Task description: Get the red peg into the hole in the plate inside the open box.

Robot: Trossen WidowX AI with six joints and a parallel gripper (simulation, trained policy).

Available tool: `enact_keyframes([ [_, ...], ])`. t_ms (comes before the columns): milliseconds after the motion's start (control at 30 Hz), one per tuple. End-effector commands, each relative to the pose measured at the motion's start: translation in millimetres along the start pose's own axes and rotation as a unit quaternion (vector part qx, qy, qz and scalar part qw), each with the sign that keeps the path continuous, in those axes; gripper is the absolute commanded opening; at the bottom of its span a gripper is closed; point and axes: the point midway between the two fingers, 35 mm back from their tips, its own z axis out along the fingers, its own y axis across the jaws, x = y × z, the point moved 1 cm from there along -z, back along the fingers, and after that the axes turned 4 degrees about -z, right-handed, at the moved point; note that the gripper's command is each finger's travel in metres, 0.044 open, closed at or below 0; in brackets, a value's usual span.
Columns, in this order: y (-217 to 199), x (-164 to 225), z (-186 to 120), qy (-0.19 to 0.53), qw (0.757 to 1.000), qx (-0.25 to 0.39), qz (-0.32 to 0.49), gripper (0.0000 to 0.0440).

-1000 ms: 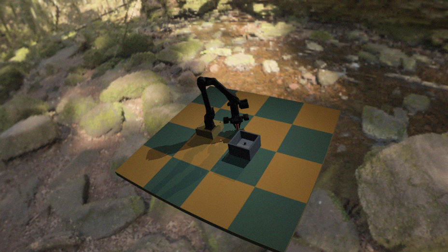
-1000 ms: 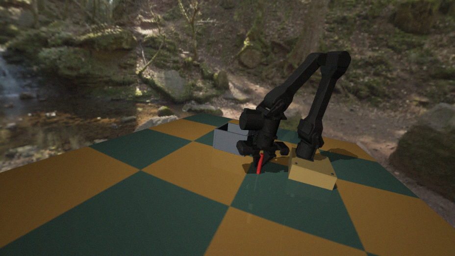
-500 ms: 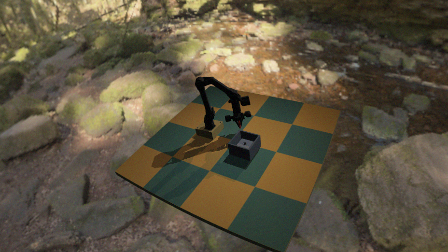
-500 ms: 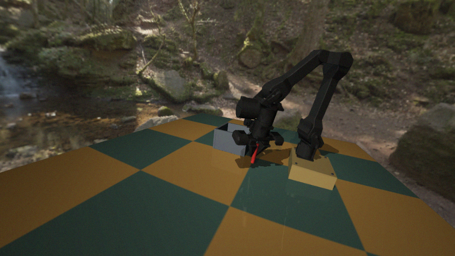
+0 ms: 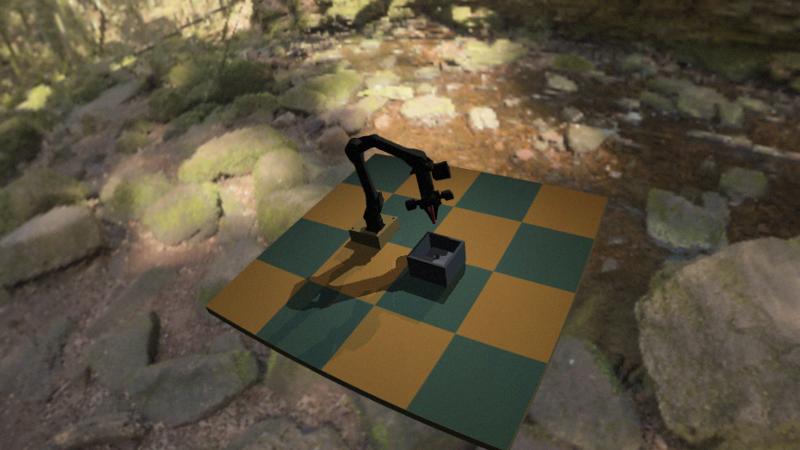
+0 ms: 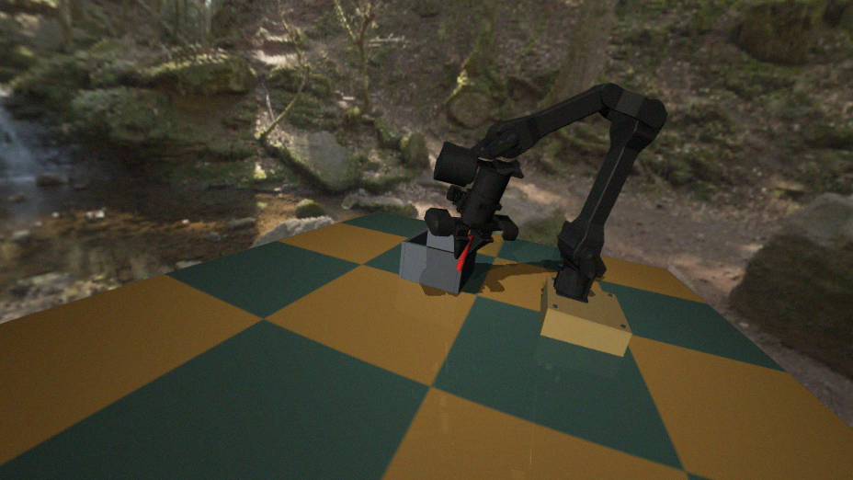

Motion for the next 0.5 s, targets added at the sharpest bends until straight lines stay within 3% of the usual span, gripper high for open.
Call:
enact_keyframes([
  [0,2,-19,-9,-0.014,1.0,-0.002,0.003,0.0],
  [467,-10,-79,-5,-0.03,0.999,0.012,0.035,0.0],
])
